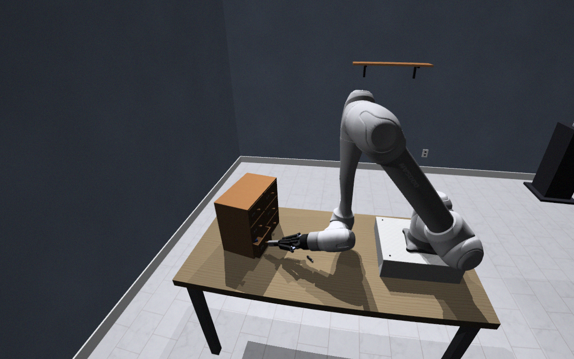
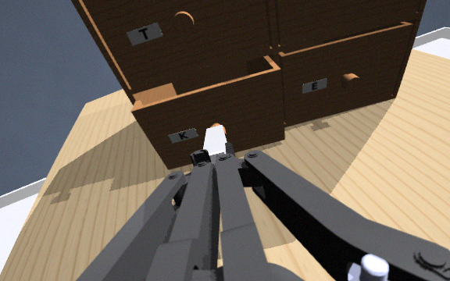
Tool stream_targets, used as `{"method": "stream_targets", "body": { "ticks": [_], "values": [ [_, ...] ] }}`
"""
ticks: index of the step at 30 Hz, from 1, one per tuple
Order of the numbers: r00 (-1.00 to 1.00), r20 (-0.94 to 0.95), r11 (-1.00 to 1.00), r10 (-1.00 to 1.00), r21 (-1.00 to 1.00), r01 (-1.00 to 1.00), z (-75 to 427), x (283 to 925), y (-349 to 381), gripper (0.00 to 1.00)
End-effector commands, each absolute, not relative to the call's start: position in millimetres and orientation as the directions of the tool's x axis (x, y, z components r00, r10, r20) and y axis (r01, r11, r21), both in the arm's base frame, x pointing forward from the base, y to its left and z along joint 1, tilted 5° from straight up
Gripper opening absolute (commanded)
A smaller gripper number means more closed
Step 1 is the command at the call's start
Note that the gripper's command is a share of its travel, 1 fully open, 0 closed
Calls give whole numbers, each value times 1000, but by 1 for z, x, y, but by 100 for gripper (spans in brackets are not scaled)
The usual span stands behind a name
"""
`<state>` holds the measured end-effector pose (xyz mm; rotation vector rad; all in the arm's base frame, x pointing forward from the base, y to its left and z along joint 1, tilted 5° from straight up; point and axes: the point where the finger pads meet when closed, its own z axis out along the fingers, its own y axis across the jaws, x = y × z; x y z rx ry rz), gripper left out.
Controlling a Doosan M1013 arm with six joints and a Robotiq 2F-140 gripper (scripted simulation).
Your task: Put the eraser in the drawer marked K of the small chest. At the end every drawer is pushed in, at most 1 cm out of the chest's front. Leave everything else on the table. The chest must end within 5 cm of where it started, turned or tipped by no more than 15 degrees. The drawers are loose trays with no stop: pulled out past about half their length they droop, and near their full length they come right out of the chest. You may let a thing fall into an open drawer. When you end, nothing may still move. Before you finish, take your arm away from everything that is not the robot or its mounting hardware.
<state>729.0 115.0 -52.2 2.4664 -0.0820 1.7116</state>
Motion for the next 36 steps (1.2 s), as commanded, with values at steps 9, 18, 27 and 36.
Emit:
{"method": "stream_targets", "body": {
  "ticks": [9,18,27,36],
  "values": [
    [352,935,-989,34,82,-123,-52,742,113,0],
    [352,935,-989,34,82,-123,-52,751,112,0],
    [352,935,-989,34,82,-123,-52,754,112,0],
    [352,935,-989,34,82,-123,-52,756,112,0]
  ]
}}
